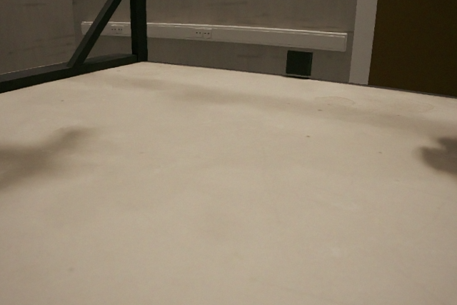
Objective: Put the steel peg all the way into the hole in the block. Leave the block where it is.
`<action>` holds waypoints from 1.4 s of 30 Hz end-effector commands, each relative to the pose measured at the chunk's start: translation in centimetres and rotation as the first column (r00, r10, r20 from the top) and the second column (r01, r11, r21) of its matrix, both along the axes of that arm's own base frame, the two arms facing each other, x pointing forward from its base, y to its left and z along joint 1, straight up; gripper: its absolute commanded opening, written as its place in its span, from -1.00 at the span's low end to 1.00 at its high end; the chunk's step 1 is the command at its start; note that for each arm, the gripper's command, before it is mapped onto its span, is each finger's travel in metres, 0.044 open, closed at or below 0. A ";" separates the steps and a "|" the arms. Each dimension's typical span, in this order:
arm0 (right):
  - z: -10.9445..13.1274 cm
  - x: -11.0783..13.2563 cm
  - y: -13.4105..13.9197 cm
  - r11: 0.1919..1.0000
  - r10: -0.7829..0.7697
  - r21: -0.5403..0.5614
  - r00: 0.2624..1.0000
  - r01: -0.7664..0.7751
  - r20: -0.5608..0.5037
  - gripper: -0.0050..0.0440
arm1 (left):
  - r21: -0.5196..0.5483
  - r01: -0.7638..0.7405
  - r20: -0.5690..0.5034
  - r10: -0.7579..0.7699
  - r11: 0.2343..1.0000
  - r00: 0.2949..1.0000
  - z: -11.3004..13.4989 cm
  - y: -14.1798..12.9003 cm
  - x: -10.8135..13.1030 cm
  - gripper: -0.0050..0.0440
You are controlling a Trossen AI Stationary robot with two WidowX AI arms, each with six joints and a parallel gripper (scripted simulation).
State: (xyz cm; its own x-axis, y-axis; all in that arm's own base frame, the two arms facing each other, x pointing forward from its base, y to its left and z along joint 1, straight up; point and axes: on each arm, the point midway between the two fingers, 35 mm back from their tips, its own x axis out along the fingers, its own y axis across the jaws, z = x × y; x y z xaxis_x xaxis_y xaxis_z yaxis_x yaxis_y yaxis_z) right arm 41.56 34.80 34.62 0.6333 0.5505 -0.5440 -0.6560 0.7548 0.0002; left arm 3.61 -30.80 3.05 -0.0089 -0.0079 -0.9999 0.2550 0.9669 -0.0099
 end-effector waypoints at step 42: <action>1.9 -0.4 -0.4 1.000 -0.003 0.027 0.999 0.002 0.032 0.02 | 0.006 0.002 0.011 -0.002 1.000 1.000 -3.5 -0.2 0.0 -1.00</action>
